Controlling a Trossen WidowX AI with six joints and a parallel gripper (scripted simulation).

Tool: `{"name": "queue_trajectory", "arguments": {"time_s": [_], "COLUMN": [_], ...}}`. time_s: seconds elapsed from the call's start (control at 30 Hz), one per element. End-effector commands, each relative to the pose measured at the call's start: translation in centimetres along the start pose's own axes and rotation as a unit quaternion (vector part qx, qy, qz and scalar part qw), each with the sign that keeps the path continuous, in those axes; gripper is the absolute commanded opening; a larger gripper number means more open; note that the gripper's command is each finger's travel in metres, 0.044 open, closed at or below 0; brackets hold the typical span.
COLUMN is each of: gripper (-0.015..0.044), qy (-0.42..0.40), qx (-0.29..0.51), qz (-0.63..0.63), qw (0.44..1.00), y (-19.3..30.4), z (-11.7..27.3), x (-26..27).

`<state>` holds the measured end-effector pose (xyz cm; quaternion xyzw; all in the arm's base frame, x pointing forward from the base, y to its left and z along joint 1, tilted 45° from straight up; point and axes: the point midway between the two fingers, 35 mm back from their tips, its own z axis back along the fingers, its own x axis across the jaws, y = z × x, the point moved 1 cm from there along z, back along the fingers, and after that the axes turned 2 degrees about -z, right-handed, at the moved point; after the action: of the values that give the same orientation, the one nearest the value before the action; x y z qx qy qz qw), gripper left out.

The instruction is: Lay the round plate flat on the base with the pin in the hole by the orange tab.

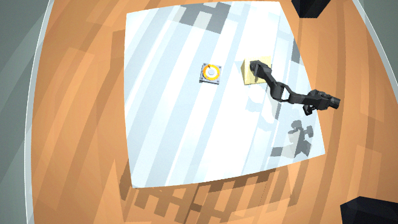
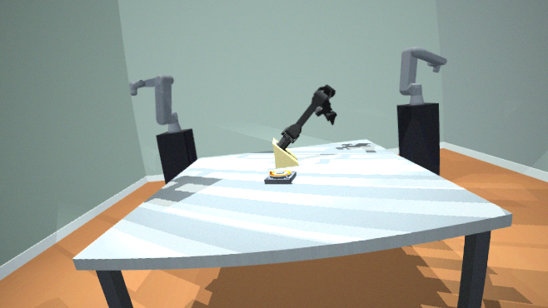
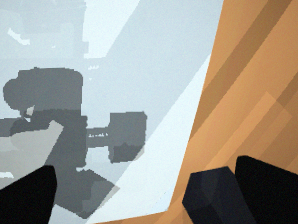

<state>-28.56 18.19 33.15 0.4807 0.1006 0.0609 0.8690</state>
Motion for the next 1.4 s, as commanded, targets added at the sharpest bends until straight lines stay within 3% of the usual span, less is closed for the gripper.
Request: {"name": "queue_trajectory", "arguments": {"time_s": [0.0, 0.3, 0.47, 0.87, 1.37], "gripper": [0.0374, 0.0137, 0.0006, 0.0, 0.0], "qy": [-0.002, -0.093, -0.165, -0.263, -0.332], "qx": [0.0, 0.003, 0.022, 0.095, 0.205], "qz": [-0.004, -0.179, -0.296, -0.479, -0.703], "qw": [1.0, 0.979, 0.941, 0.832, 0.594], "y": [0.1, 4.6, 6.6, 8.6, 6.4], "z": [-0.1, -4.1, -5.3, -5.5, -0.7], "x": [0.2, 9.0, 16.0, 28.7, 43.5]}}
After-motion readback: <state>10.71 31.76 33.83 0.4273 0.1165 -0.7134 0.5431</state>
